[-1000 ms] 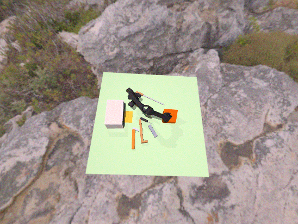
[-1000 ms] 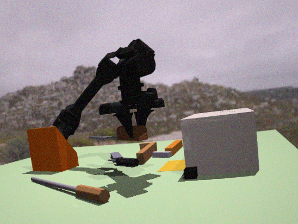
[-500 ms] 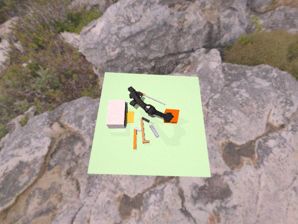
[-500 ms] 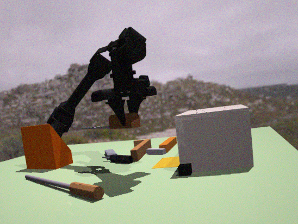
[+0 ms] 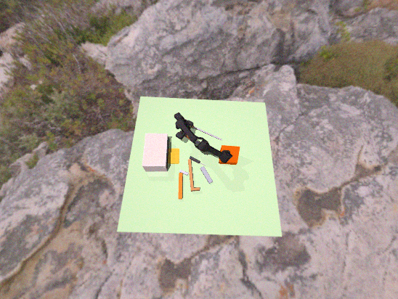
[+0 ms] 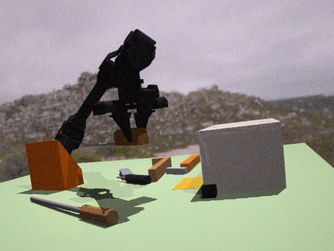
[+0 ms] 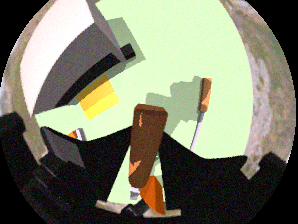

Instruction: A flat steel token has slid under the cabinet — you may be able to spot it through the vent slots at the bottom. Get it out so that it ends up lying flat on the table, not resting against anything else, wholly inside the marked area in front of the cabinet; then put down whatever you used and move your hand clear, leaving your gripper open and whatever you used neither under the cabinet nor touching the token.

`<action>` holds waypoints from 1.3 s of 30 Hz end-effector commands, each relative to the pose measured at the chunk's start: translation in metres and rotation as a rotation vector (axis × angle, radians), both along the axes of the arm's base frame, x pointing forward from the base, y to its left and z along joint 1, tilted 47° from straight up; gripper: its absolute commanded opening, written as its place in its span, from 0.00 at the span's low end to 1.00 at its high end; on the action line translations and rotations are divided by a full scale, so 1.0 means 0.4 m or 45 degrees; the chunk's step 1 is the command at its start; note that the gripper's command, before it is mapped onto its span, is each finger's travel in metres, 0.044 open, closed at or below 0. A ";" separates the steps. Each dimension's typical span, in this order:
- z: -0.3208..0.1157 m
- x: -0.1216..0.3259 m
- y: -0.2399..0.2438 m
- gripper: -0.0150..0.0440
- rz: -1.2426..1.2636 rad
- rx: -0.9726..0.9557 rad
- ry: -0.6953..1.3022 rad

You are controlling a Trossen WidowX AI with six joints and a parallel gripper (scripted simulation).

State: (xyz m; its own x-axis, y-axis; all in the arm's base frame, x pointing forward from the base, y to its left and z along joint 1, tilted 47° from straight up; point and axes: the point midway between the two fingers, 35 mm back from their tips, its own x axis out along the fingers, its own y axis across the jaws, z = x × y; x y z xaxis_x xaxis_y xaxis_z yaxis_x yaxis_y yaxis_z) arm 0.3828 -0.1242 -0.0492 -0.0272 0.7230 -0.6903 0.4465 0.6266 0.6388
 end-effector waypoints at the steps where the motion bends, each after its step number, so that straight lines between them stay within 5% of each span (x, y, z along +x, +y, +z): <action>1: -0.013 -0.019 -0.021 0.25 -0.001 -0.005 0.005; 39: -0.120 -0.131 -0.131 0.25 -0.001 -0.011 0.006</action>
State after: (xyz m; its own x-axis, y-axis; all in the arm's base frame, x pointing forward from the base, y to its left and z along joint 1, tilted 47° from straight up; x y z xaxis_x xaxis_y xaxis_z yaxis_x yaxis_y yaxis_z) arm 0.3372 -0.1694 -0.0934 -0.0269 0.7212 -0.6922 0.4499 0.6271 0.6359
